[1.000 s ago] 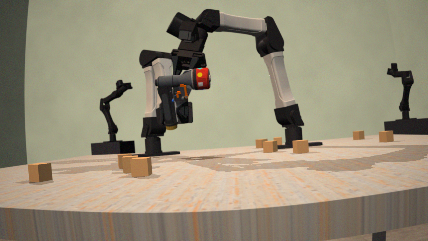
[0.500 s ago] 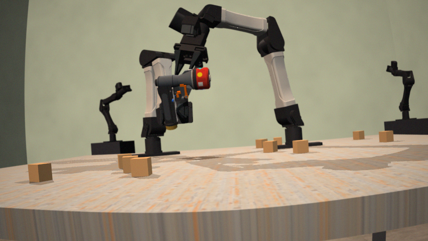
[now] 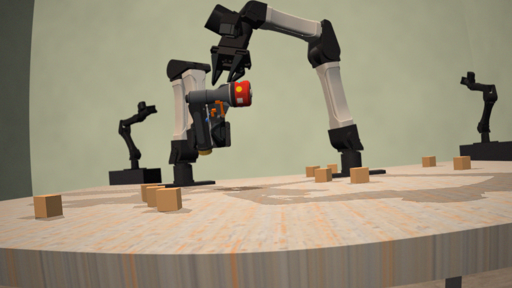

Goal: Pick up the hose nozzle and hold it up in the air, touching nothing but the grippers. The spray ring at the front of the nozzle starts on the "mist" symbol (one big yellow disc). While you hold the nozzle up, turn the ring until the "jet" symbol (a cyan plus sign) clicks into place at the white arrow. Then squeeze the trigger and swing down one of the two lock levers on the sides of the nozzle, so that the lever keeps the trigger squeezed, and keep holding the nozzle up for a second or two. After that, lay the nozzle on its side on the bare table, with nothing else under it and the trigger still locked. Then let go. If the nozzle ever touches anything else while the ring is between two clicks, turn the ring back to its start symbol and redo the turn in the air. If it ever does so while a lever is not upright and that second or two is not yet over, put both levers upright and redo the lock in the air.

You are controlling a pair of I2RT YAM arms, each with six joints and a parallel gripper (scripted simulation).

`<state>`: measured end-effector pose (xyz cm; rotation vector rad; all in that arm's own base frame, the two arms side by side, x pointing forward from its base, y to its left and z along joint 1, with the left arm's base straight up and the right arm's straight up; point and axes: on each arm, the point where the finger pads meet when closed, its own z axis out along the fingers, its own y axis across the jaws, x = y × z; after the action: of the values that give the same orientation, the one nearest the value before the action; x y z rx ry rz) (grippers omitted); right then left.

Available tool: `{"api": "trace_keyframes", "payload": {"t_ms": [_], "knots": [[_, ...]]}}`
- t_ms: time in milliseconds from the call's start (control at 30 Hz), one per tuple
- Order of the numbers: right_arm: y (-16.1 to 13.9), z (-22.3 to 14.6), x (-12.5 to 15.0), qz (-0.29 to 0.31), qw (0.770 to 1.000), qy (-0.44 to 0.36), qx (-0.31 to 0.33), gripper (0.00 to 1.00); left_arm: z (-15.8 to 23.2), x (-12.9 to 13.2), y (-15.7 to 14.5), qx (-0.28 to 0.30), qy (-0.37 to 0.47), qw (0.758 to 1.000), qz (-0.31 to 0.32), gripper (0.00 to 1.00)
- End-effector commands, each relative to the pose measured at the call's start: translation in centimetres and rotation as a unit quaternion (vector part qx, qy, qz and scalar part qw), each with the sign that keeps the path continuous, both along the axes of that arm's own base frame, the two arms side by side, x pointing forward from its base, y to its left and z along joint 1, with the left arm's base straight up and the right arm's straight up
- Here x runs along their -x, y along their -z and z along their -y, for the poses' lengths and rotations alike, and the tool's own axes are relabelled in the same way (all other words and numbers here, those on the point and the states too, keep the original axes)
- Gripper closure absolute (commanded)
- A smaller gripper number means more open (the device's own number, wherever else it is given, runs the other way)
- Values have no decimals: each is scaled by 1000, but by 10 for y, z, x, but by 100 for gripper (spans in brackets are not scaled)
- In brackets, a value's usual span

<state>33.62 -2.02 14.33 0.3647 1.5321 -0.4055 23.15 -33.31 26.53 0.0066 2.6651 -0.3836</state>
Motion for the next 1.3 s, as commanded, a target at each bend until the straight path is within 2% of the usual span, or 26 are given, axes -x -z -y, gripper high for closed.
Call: {"api": "trace_keyframes", "payload": {"t_ms": [0, 133, 167, 200, 233, 367, 533, 667, 733, 800, 833, 933, 1000, 1267], "knots": [[-41, -2, -7, 84, 996, 1, -31, 64, -2, 7, -25, 23, 1, 1000, 14, 63], [-41, -2, -7, 84, 996, 1, -31, 64, -6, 2, -25, 23, -8, 1000, 15, 63], [-40, -2, -7, 83, 996, 2, -31, 64, -10, -9, -39, 43, -11, 998, 34, 63], [-39, -1, -7, 81, 996, 3, -30, 64, -8, -11, -41, 47, -7, 998, 38, 63], [-39, -1, -7, 81, 996, 4, -30, 64, -13, -9, -22, 27, -3, 999, 25, 63], [-38, 0, -7, 79, 996, 6, -30, 64, -21, -23, -46, 67, 7, 996, 60, 63], [-37, 0, -7, 79, 996, 7, -29, 64, -31, -31, -58, 86, 8, 993, 81, 63], [-37, 1, -7, 77, 997, 8, -29, 64, -50, -41, -80, 112, 4, 987, 119, 63], [-36, 1, -7, 77, 997, 8, -29, 64, -55, -57, -67, 100, 2, 987, 124, 63], [-36, 1, -7, 76, 997, 9, -29, 64, -64, -66, -90, 123, 7, 979, 165, 63], [-36, 2, -7, 76, 997, 9, -28, 64, -69, -71, -92, 124, 7, 977, 175, 63], [-35, 2, -7, 75, 997, 9, -28, 64, -84, -85, -97, 126, 3, 971, 204, 63], [-35, 2, -7, 75, 997, 9, -28, 64, -84, -85, -97, 126, 3, 971, 204, 63], [-34, 2, -8, 73, 997, 10, -27, 64, -132, -119, -110, 111, -14, 951, 288, 63]]}}
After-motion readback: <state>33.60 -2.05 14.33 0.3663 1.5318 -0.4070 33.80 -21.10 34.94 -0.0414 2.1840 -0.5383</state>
